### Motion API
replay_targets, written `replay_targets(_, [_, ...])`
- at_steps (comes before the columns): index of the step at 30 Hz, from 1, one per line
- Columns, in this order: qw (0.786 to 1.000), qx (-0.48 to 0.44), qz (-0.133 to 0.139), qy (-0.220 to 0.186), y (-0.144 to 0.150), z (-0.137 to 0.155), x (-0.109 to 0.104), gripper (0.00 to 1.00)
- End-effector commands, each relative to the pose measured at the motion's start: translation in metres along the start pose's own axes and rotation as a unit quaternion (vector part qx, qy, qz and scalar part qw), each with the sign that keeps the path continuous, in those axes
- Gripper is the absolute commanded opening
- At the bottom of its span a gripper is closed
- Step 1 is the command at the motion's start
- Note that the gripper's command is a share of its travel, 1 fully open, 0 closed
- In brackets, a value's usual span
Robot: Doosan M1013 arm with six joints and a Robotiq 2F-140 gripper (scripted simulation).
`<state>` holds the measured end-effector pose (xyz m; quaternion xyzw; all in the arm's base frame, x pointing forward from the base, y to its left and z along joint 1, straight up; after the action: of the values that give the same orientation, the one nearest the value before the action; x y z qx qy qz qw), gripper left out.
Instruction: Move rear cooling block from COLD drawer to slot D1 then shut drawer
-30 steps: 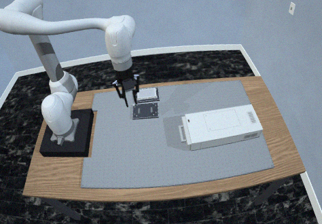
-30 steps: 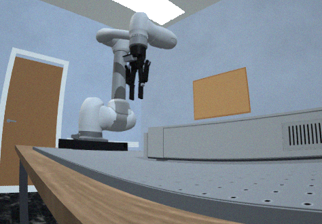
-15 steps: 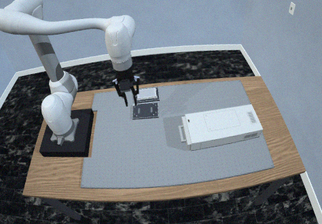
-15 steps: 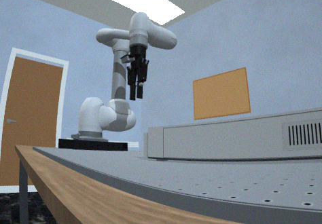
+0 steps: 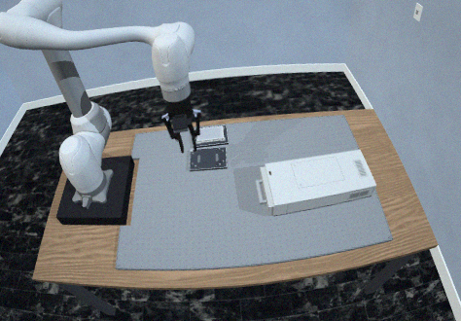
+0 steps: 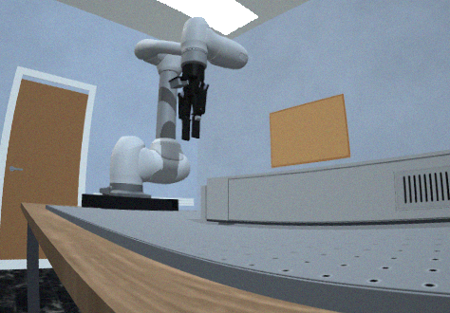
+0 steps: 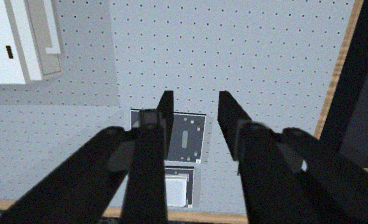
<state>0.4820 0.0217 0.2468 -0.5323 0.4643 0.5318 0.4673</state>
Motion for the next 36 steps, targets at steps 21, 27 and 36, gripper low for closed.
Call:
replay_targets(21, [1.0,0.0,-0.001,0.0,-0.069,-0.03,0.038,0.34])
replay_targets(27, [1.0,0.0,-0.001,0.0,-0.082,-0.035,0.045,0.34])
replay_targets(36, [1.0,0.0,-0.001,0.0,-0.111,-0.048,0.062,0.34])
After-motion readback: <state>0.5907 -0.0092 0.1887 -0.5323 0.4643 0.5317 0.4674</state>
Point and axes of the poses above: the point where the finger pads meet when closed, its own x axis out along the fingers, its own y axis across the jaws, z = x × y, the point moved 3 cm from there along -x, back along the fingers, and after that the axes turned 2 degrees about -x, right-handed, at the moved point
